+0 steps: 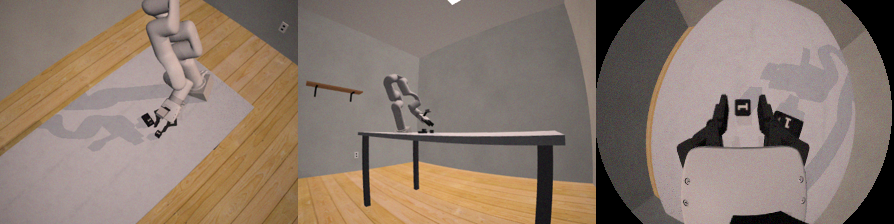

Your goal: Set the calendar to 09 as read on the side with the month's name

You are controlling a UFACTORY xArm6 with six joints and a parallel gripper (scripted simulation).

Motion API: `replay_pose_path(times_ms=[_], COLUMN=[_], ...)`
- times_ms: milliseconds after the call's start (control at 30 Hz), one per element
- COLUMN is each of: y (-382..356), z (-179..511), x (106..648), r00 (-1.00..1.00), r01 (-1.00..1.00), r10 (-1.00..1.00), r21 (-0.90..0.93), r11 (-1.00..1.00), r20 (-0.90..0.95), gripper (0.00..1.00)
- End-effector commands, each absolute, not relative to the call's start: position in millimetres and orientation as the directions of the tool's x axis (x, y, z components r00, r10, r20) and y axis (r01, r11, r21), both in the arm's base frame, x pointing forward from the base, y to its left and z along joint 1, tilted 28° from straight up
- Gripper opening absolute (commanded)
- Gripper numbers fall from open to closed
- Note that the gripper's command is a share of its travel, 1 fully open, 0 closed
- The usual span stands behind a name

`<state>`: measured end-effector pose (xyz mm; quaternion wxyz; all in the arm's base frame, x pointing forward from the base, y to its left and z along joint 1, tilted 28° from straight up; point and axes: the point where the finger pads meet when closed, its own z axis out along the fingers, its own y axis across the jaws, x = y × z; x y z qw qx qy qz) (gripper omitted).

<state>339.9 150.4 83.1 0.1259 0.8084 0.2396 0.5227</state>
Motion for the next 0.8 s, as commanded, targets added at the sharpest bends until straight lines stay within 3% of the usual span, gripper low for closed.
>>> replay_pose_path(times_ms=[0, 767], y=[149, 133], z=[78, 44], x=[342, 352], r00=[0.337, 0.337], r01=[0.255, 0.255], r10=[0.518, 0.518], r21=[0.453, 0.453], r11=[-0.854, -0.854], r20=[0.786, 0.786], gripper=[0.47, 0.47])
